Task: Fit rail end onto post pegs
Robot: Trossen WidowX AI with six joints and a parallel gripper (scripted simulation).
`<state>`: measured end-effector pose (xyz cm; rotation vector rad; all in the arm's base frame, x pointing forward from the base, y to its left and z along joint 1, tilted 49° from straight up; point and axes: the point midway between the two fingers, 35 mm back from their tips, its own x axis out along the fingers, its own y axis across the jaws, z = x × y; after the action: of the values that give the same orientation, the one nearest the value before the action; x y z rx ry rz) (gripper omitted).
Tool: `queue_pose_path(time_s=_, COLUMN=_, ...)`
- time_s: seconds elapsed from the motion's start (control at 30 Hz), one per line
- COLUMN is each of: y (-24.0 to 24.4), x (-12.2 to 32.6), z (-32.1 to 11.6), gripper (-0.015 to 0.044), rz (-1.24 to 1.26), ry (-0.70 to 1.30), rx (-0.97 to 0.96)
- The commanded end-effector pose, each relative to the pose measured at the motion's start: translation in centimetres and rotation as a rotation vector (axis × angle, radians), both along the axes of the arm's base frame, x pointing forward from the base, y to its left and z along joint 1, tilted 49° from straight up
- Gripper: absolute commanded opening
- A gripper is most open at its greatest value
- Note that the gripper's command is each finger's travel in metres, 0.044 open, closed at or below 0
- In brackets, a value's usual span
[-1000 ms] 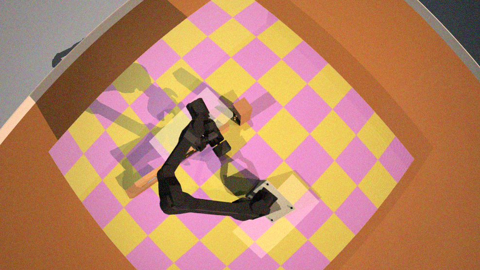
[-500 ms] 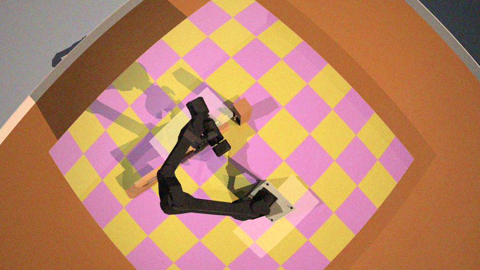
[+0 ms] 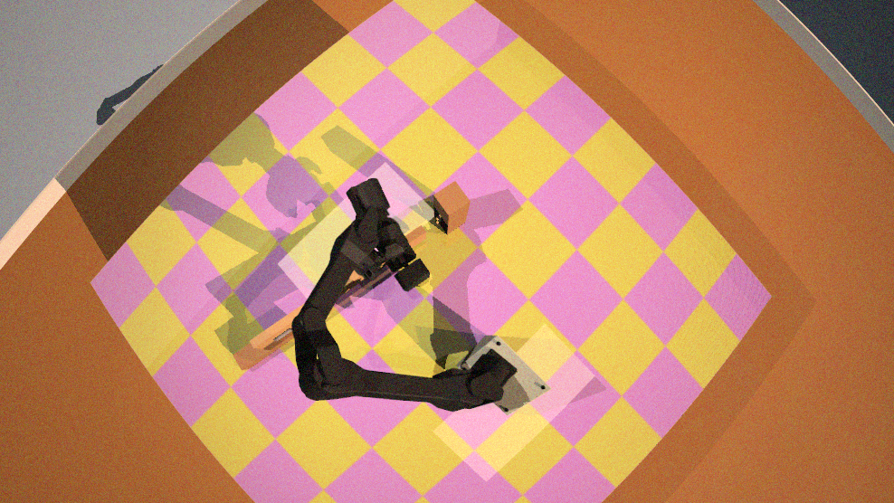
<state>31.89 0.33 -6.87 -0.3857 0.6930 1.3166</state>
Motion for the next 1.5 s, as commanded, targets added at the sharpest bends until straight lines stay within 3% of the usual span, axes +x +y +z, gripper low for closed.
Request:
queue_pose_path(time_s=0.0, y=-0.6, x=0.3, z=0.5, gripper=0.0, rz=-0.011, ry=-0.013, rx=0.002)
queue_pose_path(time_s=1.47, y=-2.2, x=0.0, z=1.9, gripper=0.0, rz=-0.011, ry=-0.013, rx=0.001)
